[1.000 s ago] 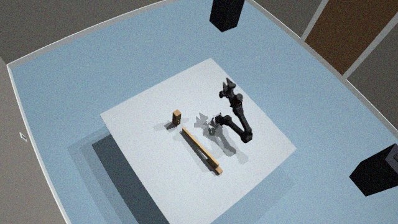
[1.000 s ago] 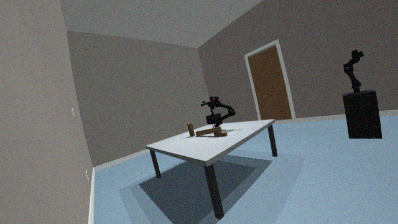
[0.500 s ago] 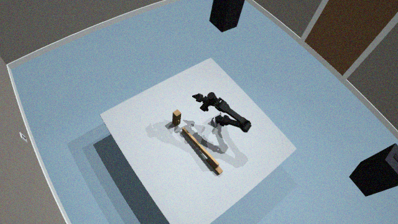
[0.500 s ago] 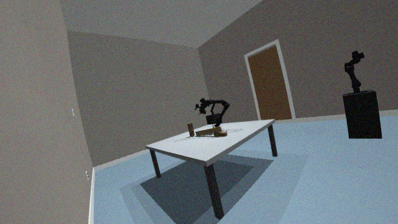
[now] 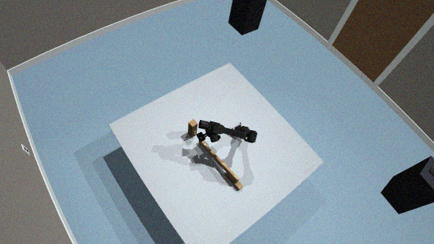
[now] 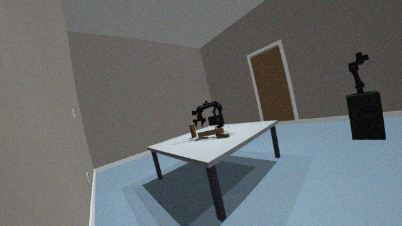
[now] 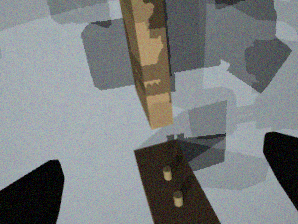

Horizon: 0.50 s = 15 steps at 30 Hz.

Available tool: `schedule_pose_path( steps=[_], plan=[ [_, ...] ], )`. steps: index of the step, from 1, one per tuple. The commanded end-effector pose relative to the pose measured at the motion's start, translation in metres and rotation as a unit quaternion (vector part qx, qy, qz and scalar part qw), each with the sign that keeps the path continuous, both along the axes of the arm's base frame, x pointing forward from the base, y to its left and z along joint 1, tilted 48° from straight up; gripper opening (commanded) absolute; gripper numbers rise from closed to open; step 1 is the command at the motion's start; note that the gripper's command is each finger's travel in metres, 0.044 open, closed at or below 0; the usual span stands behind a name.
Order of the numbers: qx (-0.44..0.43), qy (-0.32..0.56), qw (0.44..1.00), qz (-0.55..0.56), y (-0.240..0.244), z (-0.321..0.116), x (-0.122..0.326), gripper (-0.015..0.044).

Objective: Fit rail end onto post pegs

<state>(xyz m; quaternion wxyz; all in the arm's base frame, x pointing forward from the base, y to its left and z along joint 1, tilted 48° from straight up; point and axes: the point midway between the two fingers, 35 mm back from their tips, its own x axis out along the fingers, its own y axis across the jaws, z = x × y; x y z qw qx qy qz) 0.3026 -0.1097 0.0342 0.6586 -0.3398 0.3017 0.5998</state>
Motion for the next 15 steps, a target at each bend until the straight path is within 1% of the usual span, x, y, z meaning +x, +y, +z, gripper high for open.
schedule_pose_path(
  steps=[1, 3, 15],
  plan=[
    [0.079, 0.024, 0.994, 0.068, 0.049, -0.003, 0.013, 0.044],
    [0.096, 0.03, 0.992, 0.081, 0.058, -0.004, 0.015, 0.044],
    [0.095, 0.031, 0.992, 0.081, 0.068, -0.013, 0.016, 0.044]
  ],
)
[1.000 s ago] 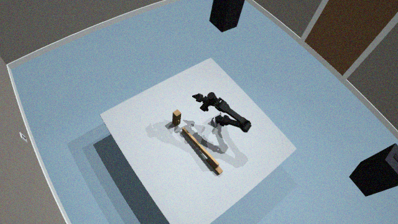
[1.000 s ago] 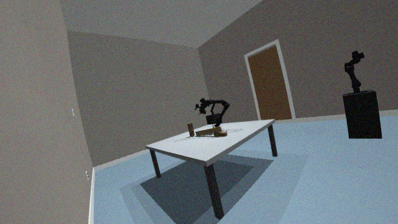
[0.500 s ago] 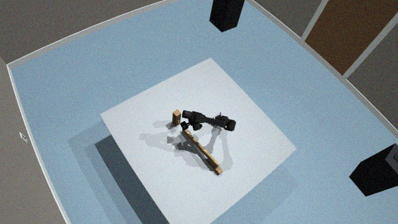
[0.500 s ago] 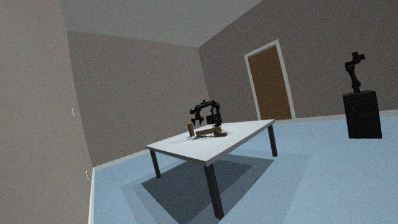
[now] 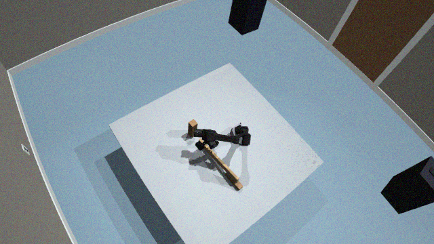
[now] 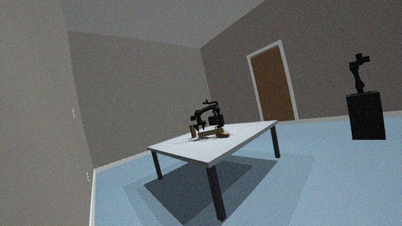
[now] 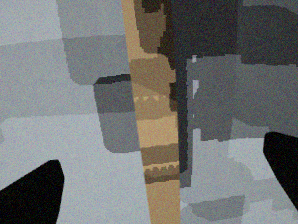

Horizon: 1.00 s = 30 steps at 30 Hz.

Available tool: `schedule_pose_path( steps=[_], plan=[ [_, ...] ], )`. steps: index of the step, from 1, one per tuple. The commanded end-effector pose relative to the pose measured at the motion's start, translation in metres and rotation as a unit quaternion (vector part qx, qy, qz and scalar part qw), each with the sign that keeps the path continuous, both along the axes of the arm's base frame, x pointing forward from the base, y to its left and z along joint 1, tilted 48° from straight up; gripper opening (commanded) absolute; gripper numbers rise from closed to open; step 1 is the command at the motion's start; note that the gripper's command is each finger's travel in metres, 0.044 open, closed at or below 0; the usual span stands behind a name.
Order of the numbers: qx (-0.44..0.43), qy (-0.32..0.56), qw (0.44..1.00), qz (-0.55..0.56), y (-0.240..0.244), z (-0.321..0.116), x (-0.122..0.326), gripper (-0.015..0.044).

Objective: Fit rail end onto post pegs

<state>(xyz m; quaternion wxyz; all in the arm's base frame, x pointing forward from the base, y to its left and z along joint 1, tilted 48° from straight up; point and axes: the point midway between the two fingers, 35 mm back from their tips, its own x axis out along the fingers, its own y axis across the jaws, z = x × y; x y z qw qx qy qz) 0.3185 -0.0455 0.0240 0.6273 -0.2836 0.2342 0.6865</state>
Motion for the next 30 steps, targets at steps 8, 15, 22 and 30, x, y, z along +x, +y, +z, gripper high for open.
schedule_pose_path(
  steps=[8, 15, 22, 30],
  plan=[
    [0.002, 0.002, 1.0, -0.001, 0.014, -0.012, 0.0, 0.044],
    [0.002, 0.002, 1.0, -0.001, 0.022, -0.019, -0.001, 0.044],
    [0.003, 0.002, 1.0, -0.001, 0.031, -0.026, -0.002, 0.044],
    [0.004, 0.002, 1.0, -0.001, 0.041, -0.034, -0.003, 0.044]
  ],
)
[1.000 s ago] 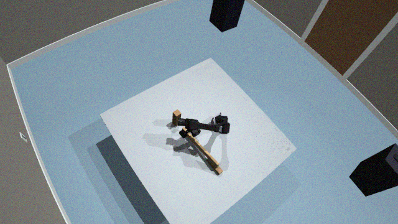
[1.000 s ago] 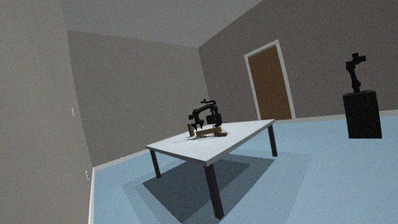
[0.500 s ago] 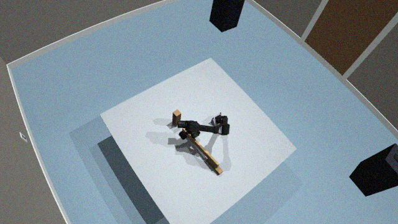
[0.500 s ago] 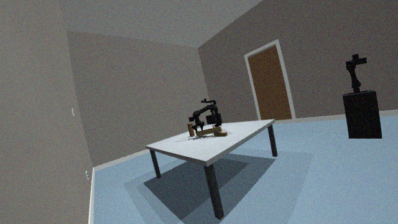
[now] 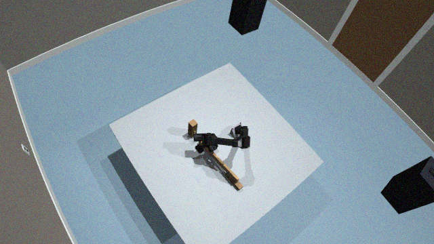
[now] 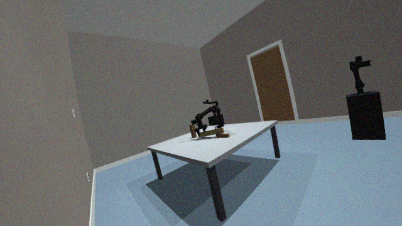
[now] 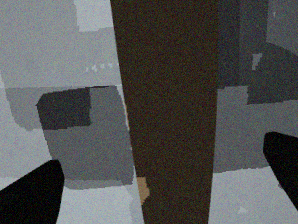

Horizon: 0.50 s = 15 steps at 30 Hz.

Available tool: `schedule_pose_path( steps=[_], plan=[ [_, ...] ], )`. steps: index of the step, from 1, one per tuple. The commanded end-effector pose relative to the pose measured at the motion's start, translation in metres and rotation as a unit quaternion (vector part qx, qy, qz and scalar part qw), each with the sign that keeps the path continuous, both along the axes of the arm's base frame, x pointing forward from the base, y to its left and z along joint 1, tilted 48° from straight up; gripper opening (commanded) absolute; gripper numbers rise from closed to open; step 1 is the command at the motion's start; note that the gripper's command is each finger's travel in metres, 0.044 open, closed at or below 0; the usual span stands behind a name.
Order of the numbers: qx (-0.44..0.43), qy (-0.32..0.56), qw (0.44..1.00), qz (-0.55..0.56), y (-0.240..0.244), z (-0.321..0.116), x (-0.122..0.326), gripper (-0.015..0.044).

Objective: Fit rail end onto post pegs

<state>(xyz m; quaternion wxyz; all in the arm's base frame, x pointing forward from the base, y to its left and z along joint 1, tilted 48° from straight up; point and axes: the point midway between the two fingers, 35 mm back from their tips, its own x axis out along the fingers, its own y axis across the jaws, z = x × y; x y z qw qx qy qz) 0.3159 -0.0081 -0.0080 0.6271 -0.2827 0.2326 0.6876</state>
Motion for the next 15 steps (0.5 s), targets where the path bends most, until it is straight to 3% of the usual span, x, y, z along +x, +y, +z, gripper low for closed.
schedule_pose_path(
  steps=[1, 7, 15],
  plan=[
    [0.002, 0.002, 1.0, -0.002, 0.0043, -0.0034, -0.0008, 0.044],
    [0.002, 0.002, 1.0, -0.002, 0.0098, -0.0077, -0.002, 0.044],
    [0.002, 0.002, 1.0, -0.002, 0.0098, -0.0077, -0.002, 0.023]
  ],
)
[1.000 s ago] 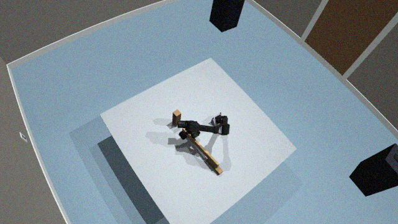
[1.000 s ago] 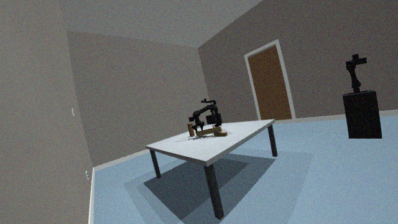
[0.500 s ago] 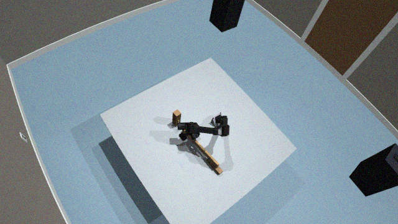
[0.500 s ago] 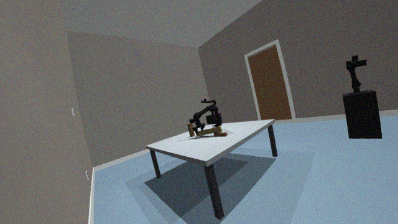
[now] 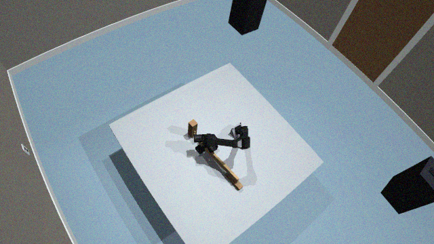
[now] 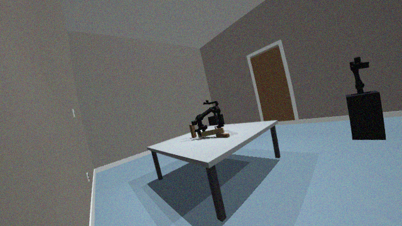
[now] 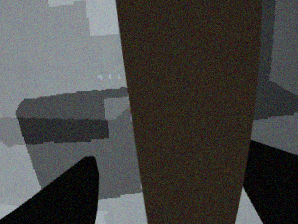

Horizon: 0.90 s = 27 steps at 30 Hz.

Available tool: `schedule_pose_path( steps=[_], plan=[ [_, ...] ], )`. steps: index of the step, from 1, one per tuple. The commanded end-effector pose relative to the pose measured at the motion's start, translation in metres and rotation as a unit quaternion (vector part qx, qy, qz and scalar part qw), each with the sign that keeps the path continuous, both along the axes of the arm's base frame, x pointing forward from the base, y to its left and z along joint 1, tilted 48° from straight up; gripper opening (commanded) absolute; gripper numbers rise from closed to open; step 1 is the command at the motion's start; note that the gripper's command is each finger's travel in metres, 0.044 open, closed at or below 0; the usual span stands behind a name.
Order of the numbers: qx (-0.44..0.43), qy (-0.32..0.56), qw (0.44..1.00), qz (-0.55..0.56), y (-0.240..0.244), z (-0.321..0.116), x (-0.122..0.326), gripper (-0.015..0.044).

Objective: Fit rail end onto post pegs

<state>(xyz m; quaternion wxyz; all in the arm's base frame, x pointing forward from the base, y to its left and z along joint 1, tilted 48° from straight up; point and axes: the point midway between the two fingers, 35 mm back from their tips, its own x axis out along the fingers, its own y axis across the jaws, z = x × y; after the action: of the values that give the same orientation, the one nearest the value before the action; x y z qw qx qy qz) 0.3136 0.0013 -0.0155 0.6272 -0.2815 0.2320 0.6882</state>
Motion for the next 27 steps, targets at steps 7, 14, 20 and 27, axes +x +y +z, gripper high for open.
schedule_pose_path(
  steps=[7, 14, 20, 27],
  plan=[
    [0.001, 0.001, 1.0, -0.002, 0.0004, -0.0001, 0.0004, 0.0066],
    [0.001, 0.001, 1.0, -0.002, 0.0004, -0.0001, 0.0004, 0.0],
    [0.001, 0.001, 1.0, -0.002, 0.0004, -0.0001, 0.0004, 0.0],
    [0.001, 0.001, 1.0, -0.002, -0.0007, 0.0007, 0.0003, 0.0]
  ],
)
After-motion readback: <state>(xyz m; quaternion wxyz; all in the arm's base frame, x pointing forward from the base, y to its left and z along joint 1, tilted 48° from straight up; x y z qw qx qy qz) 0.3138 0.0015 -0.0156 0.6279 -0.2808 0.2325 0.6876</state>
